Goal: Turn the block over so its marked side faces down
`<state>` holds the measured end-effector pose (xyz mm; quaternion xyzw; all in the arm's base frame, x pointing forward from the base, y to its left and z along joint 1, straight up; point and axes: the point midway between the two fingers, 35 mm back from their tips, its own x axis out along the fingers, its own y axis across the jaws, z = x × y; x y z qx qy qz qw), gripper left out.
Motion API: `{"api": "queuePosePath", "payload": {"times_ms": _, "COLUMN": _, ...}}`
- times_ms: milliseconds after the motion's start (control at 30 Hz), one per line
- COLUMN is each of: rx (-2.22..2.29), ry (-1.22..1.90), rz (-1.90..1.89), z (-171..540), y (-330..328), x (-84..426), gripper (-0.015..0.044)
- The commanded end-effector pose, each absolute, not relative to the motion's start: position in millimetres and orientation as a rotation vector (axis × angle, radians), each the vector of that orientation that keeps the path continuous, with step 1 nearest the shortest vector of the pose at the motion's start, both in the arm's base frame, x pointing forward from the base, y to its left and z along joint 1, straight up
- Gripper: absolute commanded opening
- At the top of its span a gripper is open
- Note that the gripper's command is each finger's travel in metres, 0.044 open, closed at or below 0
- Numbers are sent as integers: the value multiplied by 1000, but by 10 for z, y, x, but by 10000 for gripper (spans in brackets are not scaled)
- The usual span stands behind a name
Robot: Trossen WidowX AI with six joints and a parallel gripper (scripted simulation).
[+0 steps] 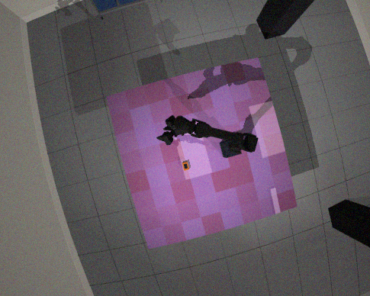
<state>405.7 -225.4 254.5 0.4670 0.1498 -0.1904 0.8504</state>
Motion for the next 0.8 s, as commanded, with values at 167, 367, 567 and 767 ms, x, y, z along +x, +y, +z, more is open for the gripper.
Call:
{"api": "queuePosePath", "payload": {"times_ms": 167, "rx": 704, "ry": 875, "rz": -330, "z": 1414, "y": -1131, "x": 4359, "gripper": 440}}
{"api": "queuePosePath", "payload": {"times_ms": 367, "rx": 411, "ry": 1234, "rz": -214, "z": 795, "y": -356, "x": 4197, "gripper": 440}}
{"api": "queuePosePath", "payload": {"times_ms": 567, "rx": 78, "ry": 1527, "rz": -69, "z": 376, "y": 244, "x": 3848, "gripper": 440}}
{"api": "queuePosePath", "payload": {"times_ms": 767, "rx": 68, "ry": 1535, "rz": -64, "z": 365, "y": 256, "x": 3821, "gripper": 440}}
